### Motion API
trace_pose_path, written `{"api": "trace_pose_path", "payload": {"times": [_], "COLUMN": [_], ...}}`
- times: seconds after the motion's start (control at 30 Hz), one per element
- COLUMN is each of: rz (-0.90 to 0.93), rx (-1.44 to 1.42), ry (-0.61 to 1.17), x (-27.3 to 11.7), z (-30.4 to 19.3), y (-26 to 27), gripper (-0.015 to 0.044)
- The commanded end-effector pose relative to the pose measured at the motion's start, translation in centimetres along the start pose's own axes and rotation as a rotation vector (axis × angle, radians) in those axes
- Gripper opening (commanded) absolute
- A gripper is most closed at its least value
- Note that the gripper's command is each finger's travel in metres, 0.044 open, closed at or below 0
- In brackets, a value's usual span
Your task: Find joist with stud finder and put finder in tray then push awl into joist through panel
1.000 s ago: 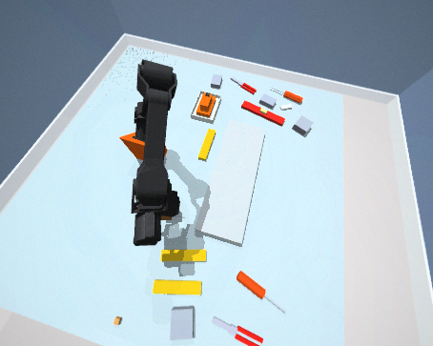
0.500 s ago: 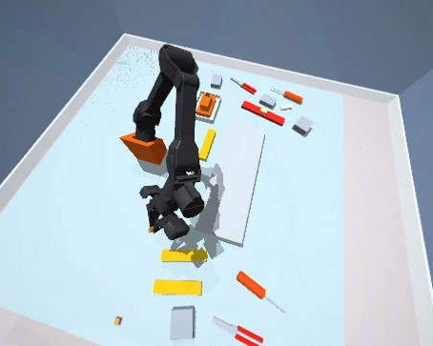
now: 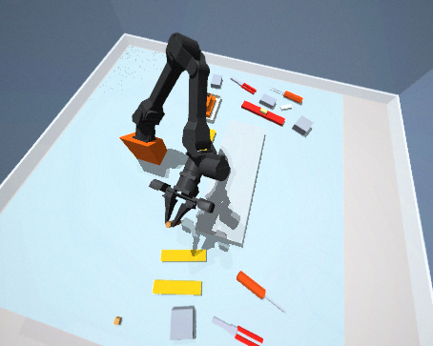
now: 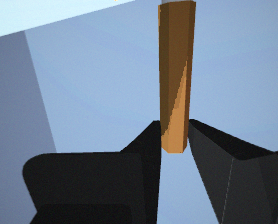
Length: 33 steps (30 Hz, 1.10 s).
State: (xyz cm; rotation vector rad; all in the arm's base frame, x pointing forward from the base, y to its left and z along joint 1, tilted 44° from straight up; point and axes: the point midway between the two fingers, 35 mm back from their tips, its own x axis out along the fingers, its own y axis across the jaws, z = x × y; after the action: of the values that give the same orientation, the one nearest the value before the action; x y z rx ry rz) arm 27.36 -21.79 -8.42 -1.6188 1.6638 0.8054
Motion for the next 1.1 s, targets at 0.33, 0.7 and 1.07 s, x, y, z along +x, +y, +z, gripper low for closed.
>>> {"api": "trace_pose_path", "payload": {"times": [0.33, 0.7, 1.07], "rz": [-0.117, -0.260, -0.414], "rx": [-0.043, -0.088, -0.120], "ry": [0.066, 0.129, 0.173], "x": [-5.8, -12.6, -19.8], "z": [1.2, 3.2, 5.6], "y": [-4.4, -7.6, -9.3], "gripper": [0.0000, 0.0000, 0.0000]}}
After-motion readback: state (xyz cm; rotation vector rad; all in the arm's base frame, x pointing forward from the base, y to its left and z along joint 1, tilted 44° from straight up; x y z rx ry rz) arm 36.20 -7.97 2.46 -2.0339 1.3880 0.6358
